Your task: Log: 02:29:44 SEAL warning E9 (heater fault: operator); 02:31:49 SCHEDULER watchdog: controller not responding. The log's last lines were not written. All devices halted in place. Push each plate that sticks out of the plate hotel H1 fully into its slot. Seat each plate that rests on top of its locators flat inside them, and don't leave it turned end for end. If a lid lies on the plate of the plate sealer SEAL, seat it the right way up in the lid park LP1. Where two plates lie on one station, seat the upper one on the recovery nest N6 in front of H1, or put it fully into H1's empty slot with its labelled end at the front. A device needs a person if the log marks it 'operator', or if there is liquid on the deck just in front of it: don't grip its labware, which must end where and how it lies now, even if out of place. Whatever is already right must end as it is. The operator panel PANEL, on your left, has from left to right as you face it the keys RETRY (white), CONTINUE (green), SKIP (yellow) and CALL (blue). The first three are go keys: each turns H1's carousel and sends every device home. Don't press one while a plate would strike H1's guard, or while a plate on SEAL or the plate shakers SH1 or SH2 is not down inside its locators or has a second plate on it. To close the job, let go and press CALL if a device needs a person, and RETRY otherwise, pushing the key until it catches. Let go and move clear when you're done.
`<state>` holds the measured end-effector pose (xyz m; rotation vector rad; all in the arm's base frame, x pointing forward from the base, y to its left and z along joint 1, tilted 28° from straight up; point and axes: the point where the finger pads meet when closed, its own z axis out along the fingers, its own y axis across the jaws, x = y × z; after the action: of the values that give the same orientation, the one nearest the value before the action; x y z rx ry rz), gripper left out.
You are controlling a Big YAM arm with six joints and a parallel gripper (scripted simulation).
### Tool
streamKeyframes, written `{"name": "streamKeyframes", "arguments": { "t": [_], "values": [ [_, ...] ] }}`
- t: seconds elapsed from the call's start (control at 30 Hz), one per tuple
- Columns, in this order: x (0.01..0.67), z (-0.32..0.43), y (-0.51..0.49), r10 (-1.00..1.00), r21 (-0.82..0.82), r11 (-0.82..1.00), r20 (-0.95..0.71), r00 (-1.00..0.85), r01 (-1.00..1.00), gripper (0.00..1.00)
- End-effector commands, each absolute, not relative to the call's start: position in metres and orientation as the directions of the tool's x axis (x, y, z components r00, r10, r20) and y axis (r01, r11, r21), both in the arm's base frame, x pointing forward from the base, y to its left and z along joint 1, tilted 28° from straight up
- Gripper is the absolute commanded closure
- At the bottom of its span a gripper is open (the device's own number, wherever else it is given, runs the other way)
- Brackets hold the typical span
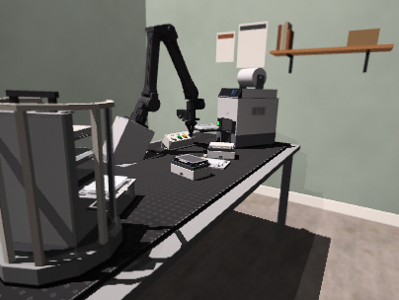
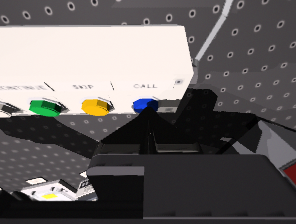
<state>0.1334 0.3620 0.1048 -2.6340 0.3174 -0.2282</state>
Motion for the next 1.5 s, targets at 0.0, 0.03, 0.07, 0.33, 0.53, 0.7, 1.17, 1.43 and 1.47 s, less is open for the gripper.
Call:
{"name": "streamKeyframes", "arguments": {
  "t": [0.0, 0.03, 0.07, 0.33, 0.53, 0.7, 1.17, 1.43, 1.47],
  "values": [
    [0.135, 0.089, 0.362, -0.254, -0.451, -0.874, 0.104, 0.962, -0.182, 1.0],
    [0.135, 0.089, 0.362, -0.254, -0.451, -0.874, 0.104, 0.962, -0.182, 1.0],
    [0.135, 0.088, 0.362, -0.254, -0.451, -0.874, 0.104, 0.962, -0.182, 1.0],
    [0.134, 0.085, 0.363, -0.254, -0.451, -0.874, 0.103, 0.962, -0.182, 1.0],
    [0.136, 0.111, 0.371, -0.26, -0.473, -0.862, 0.104, 0.96, -0.182, 1.0],
    [0.136, 0.111, 0.371, -0.26, -0.473, -0.862, 0.104, 0.96, -0.182, 1.0],
    [0.134, 0.131, 0.374, -0.256, -0.495, -0.851, 0.106, 0.961, -0.172, 1.0],
    [0.129, 0.146, 0.367, -0.26, -0.498, -0.849, 0.101, 0.96, -0.178, 1.0],
    [0.128, 0.148, 0.366, -0.261, -0.499, -0.848, 0.101, 0.96, -0.178, 1.0]
  ]
}}
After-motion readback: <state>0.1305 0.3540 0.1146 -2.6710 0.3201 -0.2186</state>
